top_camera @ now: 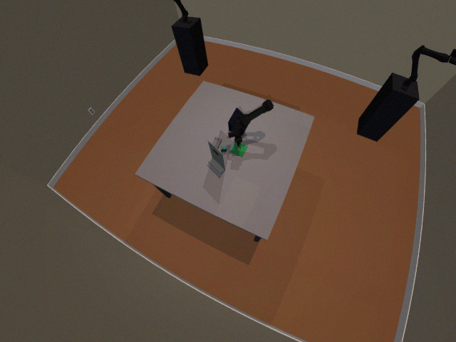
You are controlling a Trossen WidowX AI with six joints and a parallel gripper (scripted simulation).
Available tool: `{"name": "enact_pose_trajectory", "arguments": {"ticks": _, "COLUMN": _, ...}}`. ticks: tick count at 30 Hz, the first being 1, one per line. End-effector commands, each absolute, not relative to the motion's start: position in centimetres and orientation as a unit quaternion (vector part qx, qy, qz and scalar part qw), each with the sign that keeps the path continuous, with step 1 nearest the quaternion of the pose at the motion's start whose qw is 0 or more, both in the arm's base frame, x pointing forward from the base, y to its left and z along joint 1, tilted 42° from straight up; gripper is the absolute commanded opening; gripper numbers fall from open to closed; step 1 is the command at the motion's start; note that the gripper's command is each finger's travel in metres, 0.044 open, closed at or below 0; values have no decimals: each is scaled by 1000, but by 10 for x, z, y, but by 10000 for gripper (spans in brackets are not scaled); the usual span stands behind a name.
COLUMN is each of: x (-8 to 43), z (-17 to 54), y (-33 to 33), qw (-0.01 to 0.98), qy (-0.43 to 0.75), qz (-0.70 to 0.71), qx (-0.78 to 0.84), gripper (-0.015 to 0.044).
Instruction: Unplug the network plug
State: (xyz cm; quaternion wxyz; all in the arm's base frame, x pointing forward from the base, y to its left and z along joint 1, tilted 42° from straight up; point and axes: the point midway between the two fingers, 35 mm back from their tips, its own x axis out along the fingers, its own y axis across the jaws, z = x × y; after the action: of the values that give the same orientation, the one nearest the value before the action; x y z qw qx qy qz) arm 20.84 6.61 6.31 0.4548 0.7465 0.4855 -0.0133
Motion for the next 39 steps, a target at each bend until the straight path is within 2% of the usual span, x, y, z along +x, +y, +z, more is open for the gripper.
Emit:
{"name": "enact_pose_trajectory", "arguments": {"ticks": 1, "x": 209, "z": 65, "y": 63, "qw": 455, "qy": 487, "qz": -14, "qx": 745, "gripper": 156}}
{"name": "enact_pose_trajectory", "arguments": {"ticks": 39, "x": 207, "z": 87, "y": 39, "qw": 456, "qy": 491, "qz": -18, "qx": 742, "gripper": 156}}
